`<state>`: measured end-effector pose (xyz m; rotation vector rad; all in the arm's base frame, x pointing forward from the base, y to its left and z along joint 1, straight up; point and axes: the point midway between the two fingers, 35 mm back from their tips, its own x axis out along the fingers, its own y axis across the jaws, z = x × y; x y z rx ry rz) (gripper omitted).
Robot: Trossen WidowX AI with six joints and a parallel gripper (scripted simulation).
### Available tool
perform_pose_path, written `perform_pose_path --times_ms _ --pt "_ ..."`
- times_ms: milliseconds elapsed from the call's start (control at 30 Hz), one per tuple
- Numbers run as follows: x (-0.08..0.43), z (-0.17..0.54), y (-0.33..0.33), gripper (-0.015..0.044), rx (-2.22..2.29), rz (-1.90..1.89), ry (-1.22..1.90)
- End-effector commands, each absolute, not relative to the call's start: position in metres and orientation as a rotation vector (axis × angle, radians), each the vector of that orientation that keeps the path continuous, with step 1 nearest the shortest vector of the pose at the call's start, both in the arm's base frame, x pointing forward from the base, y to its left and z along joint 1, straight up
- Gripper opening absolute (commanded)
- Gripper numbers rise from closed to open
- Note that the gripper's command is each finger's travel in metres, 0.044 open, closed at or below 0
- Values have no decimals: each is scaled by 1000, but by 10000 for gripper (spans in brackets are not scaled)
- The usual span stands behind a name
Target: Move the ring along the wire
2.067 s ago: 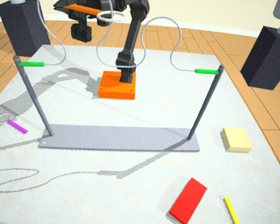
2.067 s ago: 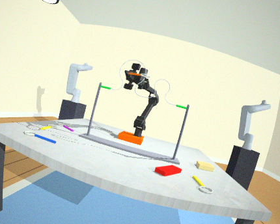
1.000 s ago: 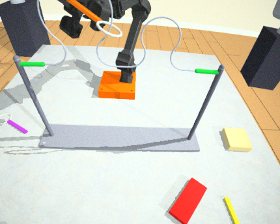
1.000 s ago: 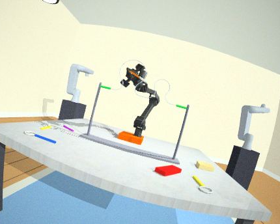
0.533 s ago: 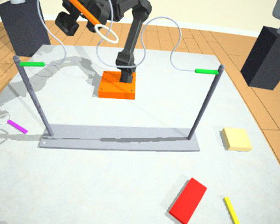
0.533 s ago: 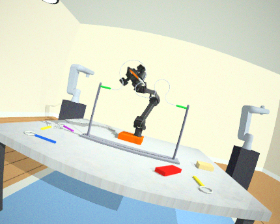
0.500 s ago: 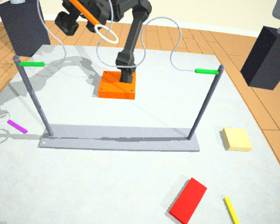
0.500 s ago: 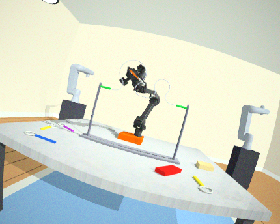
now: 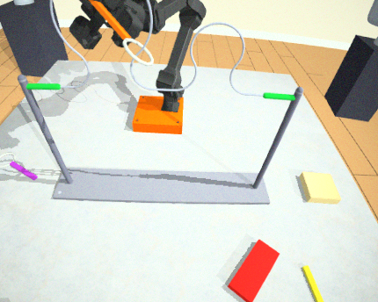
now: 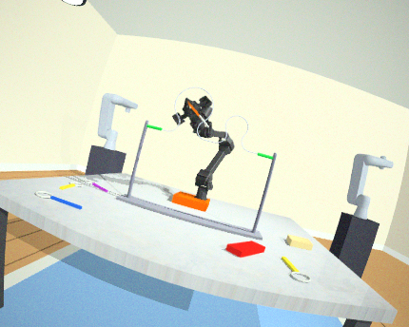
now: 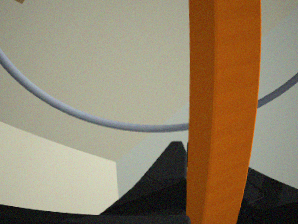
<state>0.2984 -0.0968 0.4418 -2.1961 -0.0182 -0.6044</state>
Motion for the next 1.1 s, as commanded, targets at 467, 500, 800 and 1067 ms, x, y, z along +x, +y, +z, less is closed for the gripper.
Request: perform_pose_path --times_ms 467,500,800,1067 --pt "304 407 -121 -150 -2007 -543 51" --pt "304 403 -123 -150 -1987 -538 57" --pt "307 375 -133 -150 -1810 -487 117" --pt "308 345 -138 -150 -1628 -434 174"
